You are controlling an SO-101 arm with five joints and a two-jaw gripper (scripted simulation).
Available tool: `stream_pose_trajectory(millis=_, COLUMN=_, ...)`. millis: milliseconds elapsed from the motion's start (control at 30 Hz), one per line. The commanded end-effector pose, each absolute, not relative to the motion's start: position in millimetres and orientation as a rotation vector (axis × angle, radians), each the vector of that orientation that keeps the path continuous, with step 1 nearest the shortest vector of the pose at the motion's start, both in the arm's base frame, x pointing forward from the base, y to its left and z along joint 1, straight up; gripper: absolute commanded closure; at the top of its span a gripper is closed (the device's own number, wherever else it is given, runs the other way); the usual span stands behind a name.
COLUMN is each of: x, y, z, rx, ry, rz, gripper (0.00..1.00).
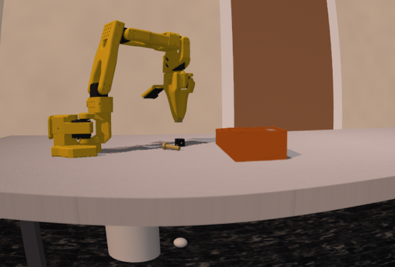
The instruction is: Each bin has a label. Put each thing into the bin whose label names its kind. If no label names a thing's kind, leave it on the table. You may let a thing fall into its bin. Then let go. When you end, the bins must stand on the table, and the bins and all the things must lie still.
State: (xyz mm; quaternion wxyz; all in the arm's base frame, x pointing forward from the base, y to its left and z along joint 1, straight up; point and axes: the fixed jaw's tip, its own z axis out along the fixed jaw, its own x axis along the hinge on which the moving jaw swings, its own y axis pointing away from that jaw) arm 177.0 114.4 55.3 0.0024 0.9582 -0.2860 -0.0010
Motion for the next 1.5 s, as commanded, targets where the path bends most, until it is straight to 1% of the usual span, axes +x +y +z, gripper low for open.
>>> stream_pose_trajectory(millis=0, x=184.6, y=115.4, z=63.5, rx=3.046, ry=-0.876, rz=0.038, gripper=1.0)
stream_pose_trajectory(millis=200, x=191.6, y=114.1, z=65.0, rx=3.073, ry=-0.797, rz=0.05, gripper=1.0)
stream_pose_trajectory(millis=600, x=216.9, y=107.1, z=69.6, rx=3.149, ry=-0.491, rz=0.101, gripper=1.0)
stream_pose_trajectory(millis=1067, x=221.5, y=105.6, z=70.2, rx=3.159, ry=-0.433, rz=0.114, gripper=1.0)
stream_pose_trajectory(millis=1333, x=230.8, y=104.1, z=70.4, rx=3.179, ry=-0.324, rz=0.148, gripper=1.0)
stream_pose_trajectory(millis=1467, x=240.3, y=102.1, z=70.5, rx=3.192, ry=-0.209, rz=0.186, gripper=1.0)
